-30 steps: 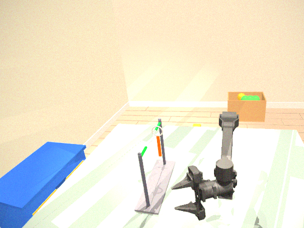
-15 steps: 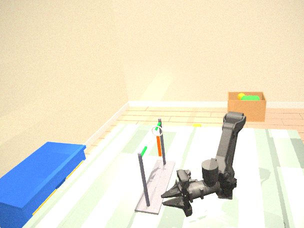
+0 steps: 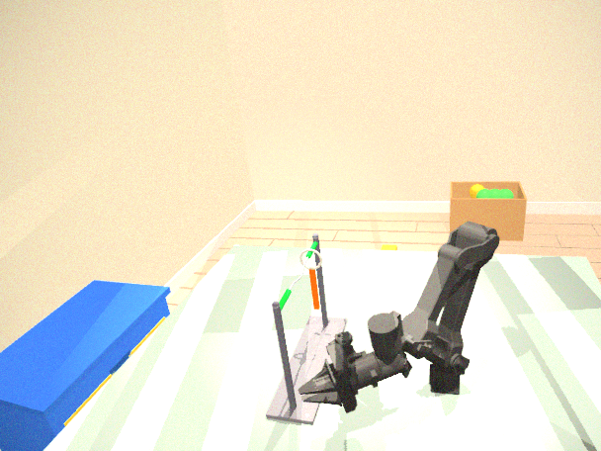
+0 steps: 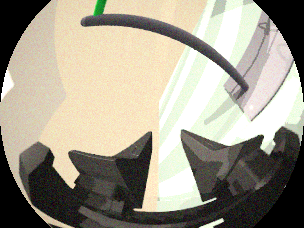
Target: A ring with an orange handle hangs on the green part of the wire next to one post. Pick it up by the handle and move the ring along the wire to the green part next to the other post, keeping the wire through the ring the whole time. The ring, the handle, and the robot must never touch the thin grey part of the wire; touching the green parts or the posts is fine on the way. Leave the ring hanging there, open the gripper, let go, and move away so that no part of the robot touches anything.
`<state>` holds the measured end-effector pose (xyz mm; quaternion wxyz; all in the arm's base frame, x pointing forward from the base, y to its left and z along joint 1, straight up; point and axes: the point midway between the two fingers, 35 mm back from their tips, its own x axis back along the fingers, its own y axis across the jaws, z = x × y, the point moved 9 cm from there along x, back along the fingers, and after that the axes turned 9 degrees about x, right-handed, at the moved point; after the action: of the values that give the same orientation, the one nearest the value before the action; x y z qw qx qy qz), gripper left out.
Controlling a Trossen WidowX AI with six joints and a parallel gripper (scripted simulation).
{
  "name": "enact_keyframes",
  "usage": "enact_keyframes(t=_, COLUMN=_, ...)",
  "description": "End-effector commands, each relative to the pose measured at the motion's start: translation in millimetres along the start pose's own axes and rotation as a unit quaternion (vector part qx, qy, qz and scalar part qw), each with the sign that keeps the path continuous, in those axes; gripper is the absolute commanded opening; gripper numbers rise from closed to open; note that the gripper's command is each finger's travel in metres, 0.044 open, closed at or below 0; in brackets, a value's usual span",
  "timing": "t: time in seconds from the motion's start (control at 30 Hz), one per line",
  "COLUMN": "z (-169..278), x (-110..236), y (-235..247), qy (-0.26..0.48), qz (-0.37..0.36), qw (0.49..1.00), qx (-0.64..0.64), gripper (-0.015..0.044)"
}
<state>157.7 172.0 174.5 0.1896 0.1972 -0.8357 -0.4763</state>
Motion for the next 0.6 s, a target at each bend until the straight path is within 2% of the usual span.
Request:
enact_keyframes(t=0.0, z=-9, x=-4, y=-13, qy=0.012, qz=0.009, qw=0.999, qx=0.038, gripper=0.016)
enact_keyframes(t=0.57, z=-59, x=-8, y=-68, qy=0.05, qz=0.036, qw=0.983, qx=0.176, gripper=0.016)
